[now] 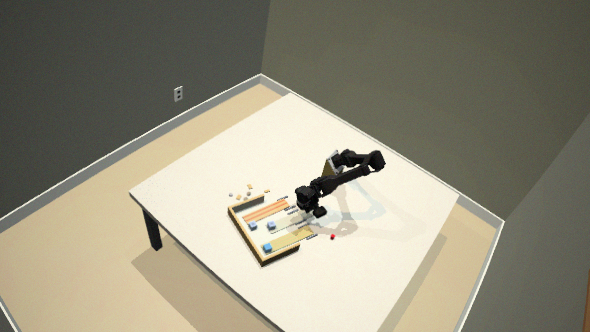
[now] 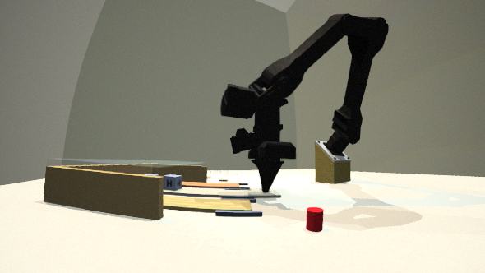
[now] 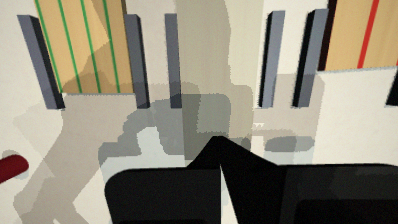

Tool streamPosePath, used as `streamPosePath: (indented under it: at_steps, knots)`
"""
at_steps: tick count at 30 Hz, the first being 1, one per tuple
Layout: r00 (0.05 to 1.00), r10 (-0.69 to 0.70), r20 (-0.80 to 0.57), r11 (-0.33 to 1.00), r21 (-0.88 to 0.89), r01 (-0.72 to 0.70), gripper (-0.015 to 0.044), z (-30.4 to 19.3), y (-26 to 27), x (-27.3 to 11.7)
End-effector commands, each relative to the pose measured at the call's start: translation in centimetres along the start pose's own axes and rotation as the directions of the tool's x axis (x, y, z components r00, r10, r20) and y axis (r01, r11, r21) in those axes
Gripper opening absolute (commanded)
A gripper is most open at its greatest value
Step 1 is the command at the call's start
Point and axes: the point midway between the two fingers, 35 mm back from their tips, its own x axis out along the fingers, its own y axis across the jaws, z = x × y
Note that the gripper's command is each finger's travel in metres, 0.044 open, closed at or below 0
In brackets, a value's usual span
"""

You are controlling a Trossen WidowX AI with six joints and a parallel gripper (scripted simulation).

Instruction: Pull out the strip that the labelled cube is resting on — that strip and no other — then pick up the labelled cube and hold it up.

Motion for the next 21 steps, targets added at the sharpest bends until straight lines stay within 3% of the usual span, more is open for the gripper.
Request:
streamPosePath:
  at_steps: [1,21]
  knots:
    - [1.000,-0.001,-0.022,1.000,0.008,0.001,0.0000,-1.3,-0.1,0.5]
    - [1.000,-0.001,-0.024,1.000,0.009,0.001,0.0000,-4.3,0.0,0.4]
